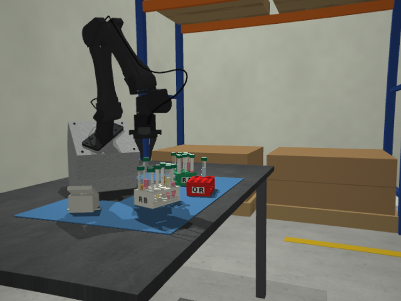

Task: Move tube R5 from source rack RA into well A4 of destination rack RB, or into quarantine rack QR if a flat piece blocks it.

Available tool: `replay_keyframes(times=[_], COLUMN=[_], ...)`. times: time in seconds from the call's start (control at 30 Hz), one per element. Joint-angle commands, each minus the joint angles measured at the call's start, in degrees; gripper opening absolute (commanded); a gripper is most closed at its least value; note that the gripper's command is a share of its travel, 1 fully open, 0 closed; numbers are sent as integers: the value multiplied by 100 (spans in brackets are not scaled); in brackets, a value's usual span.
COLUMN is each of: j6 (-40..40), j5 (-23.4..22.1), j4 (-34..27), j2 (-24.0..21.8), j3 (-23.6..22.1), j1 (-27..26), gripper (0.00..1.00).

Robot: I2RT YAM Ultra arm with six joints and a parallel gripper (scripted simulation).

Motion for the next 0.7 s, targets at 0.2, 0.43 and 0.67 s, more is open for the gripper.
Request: replay_keyframes(times=[0.2, 0.43, 0.67], j6=[-84, -102, -120], j5=[7, 26, 7], j4=[248, 321, 411], j2=[154, 172, 248], j3=[-130, -149, -212], j1=[-81, -96, -121], gripper=[0, 0, 0])
